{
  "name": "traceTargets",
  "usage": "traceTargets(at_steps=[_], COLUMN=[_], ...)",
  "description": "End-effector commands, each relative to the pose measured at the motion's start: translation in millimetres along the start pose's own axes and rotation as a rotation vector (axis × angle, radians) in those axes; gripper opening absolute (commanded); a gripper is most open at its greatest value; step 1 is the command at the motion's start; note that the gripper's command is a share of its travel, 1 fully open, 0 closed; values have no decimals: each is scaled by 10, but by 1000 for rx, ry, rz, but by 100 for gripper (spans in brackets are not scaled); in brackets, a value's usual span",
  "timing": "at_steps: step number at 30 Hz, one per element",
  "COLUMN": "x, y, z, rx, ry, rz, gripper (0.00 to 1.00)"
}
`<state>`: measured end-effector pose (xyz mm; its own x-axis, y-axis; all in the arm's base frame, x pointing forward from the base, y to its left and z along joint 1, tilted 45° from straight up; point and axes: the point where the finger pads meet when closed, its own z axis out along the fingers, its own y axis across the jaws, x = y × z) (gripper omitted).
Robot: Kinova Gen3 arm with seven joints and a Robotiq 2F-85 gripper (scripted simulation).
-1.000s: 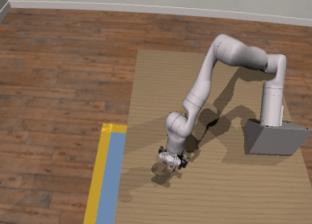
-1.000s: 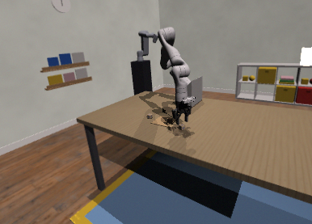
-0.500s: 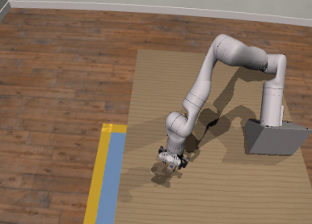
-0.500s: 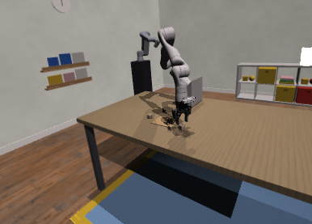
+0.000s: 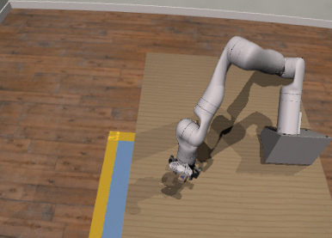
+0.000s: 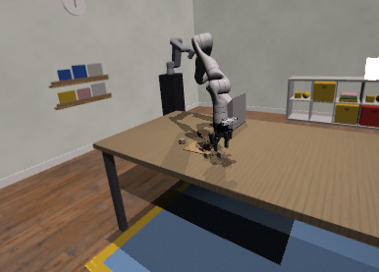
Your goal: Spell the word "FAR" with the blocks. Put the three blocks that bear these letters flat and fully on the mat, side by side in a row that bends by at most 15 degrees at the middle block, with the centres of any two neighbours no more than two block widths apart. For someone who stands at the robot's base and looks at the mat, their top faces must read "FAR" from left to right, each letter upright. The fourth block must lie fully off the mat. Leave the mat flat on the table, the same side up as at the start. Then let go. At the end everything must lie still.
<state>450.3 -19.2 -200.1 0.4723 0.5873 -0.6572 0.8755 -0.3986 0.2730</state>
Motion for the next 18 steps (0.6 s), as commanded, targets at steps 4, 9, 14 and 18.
traceTargets(at_steps=[4,9,14,18], x=[3,7,2,2], y=[47,58,57,57], z=[-10,-14,-12,-12], rx=[-5,-5,-4,-4], ry=[6,6,4,4], rz=[6,7,6,6], gripper=[67,67,67,67])
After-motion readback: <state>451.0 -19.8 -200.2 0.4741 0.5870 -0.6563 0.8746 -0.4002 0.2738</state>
